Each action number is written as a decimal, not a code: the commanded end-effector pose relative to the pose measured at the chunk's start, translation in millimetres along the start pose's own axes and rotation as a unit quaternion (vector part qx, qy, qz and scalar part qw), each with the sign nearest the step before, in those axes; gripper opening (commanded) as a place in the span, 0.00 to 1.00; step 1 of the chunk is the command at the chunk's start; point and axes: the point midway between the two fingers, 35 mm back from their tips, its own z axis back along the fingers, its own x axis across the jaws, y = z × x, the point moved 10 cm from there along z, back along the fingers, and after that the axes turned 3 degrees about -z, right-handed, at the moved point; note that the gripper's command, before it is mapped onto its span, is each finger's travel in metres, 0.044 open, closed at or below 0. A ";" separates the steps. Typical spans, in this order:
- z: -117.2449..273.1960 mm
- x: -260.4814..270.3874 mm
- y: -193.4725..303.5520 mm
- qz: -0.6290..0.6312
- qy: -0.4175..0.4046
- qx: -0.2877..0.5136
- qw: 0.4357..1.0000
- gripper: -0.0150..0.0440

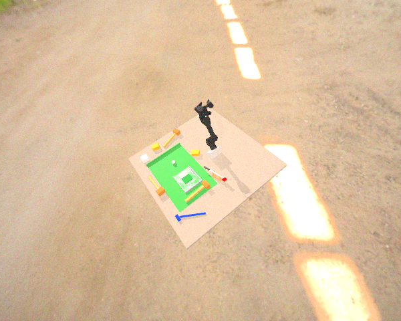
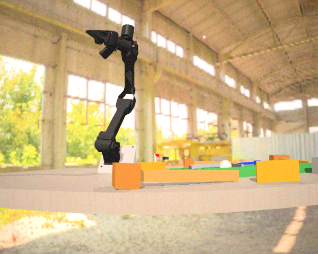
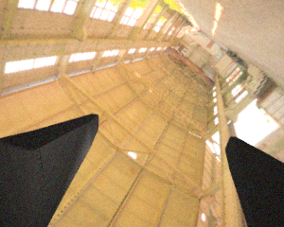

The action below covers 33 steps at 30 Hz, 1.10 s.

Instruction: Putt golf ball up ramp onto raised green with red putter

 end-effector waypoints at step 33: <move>-213.5 -286.4 -115.4 0.495 0.631 0.111 0.588 1.00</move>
